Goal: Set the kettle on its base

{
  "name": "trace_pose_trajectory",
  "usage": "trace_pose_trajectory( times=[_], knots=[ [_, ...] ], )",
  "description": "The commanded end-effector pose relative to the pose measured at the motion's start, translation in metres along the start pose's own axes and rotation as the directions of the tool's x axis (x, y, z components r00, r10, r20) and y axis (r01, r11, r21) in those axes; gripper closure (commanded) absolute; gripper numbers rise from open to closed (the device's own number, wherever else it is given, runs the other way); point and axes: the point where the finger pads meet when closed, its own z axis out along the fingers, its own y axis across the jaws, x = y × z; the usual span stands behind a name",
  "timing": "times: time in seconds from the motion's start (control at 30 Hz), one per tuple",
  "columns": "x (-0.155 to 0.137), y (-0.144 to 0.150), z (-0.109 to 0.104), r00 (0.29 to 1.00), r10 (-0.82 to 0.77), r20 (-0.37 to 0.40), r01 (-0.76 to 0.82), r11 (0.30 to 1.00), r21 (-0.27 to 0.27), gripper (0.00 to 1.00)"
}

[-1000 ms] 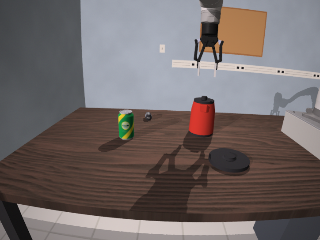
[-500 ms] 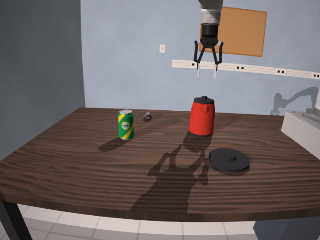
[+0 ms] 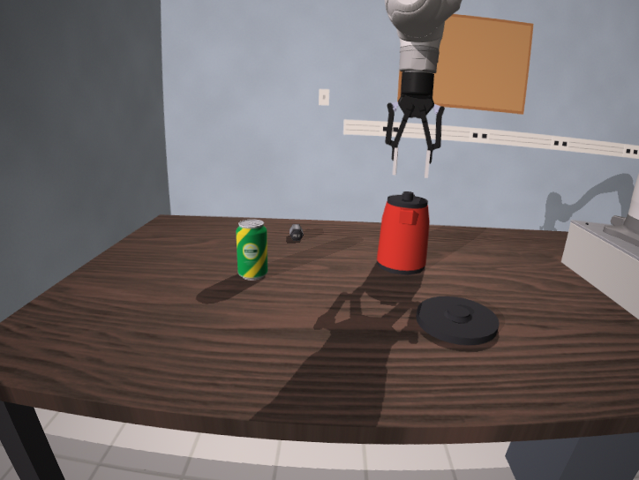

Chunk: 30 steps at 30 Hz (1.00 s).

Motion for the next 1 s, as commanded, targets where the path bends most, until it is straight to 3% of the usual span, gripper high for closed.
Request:
trace_pose_trajectory(
  times=[0.0, 0.37, 0.97],
  knots=[
    [0.000, 0.000, 0.012, 1.000, 0.000, 0.000, 0.000, 1.000, 0.001, 0.48],
    [0.000, 0.000, 0.049, 1.000, 0.000, 0.000, 0.000, 1.000, 0.001, 0.48],
    [0.000, 0.000, 0.052, 1.000, 0.000, 0.000, 0.000, 1.000, 0.001, 0.48]
  ],
)
